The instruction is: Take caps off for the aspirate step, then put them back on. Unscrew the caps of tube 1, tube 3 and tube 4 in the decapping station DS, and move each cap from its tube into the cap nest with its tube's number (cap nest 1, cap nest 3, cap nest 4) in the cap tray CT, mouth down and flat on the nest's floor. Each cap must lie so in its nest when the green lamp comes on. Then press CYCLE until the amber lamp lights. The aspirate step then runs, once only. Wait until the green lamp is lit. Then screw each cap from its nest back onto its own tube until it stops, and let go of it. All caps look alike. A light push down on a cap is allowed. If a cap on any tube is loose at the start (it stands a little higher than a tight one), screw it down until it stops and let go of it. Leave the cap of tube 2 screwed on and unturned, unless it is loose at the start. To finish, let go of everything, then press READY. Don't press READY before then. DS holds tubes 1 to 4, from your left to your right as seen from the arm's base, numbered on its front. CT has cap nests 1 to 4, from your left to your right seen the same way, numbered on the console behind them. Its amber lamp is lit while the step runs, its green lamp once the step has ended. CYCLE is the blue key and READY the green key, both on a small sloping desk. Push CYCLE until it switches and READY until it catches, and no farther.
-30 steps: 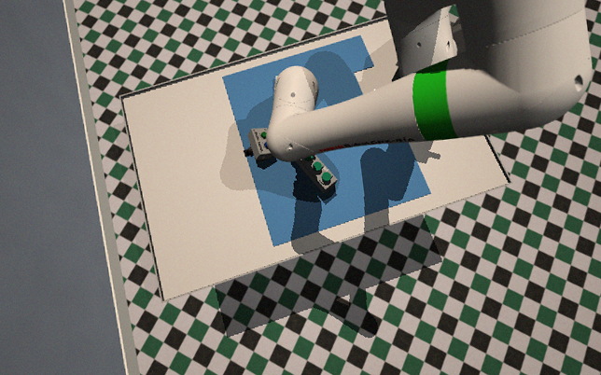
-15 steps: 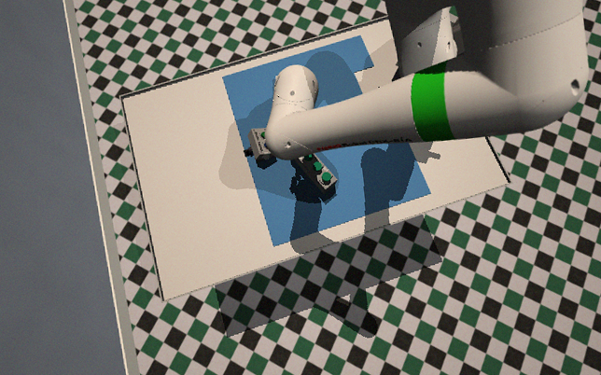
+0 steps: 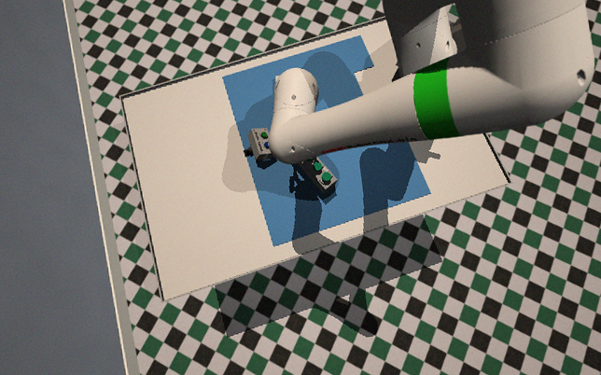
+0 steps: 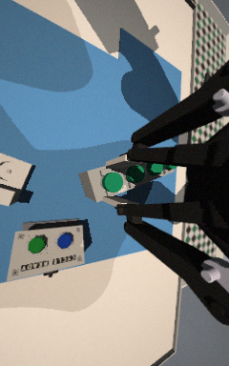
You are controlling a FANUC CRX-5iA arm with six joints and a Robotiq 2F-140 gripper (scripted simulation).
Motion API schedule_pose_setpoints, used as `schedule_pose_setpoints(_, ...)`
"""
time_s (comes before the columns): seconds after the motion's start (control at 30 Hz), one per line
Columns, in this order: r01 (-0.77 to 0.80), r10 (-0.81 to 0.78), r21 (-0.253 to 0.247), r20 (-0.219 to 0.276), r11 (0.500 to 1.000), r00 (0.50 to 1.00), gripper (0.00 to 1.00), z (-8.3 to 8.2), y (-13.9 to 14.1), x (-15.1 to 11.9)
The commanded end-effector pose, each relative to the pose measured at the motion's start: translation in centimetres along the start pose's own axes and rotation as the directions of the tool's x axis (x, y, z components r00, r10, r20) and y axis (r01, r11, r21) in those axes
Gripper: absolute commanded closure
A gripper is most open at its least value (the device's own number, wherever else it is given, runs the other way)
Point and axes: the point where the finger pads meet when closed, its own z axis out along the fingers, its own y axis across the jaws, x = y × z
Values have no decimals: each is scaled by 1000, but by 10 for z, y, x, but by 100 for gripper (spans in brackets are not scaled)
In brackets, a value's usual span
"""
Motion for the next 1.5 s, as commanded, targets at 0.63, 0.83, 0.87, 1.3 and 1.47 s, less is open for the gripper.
schedule_pose_setpoints(0.63,531,-531,0,-1,847,847,65,-1,0,0)
schedule_pose_setpoints(0.83,659,-659,0,-1,752,752,65,-1,0,0)
schedule_pose_setpoints(0.87,689,-689,0,-1,725,725,65,-1,0,0)
schedule_pose_setpoints(1.3,793,-793,-1,-1,609,609,100,-1,0,0)
schedule_pose_setpoints(1.47,793,-793,-1,-1,609,609,100,-1,0,0)
